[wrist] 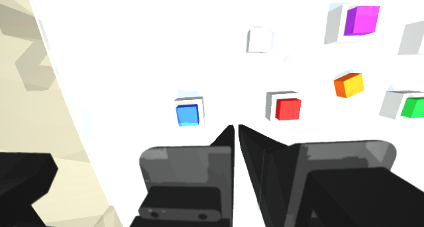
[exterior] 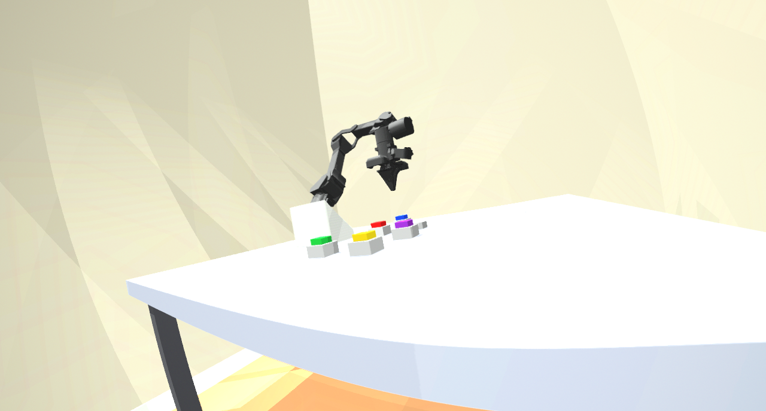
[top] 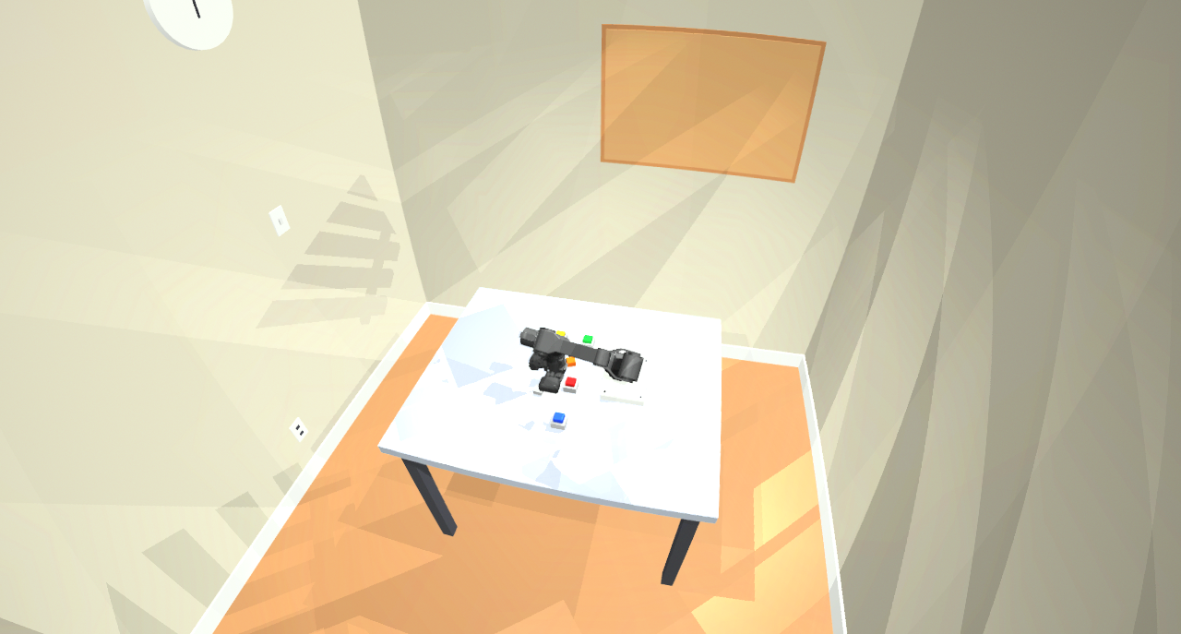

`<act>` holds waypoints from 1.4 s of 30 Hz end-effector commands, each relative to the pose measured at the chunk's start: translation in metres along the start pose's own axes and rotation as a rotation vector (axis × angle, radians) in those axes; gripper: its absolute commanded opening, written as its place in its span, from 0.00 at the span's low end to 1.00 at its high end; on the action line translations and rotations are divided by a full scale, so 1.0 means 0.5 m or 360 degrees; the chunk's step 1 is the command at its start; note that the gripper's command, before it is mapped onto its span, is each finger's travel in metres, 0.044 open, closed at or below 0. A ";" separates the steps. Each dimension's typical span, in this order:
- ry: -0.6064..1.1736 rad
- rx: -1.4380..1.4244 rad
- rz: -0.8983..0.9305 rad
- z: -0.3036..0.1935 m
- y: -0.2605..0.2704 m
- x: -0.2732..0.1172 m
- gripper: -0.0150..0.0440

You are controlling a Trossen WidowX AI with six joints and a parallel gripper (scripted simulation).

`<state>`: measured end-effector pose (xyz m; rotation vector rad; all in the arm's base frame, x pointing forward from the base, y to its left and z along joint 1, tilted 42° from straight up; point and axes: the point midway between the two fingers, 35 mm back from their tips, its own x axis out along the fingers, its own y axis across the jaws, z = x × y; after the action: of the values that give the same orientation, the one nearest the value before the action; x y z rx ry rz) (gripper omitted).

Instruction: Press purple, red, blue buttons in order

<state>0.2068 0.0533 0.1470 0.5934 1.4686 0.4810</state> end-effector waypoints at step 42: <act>-0.0001 -0.0013 0.0073 -0.035 0.133 0.178 0.29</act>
<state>0.1990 0.1604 0.1268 0.6210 1.4419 0.5321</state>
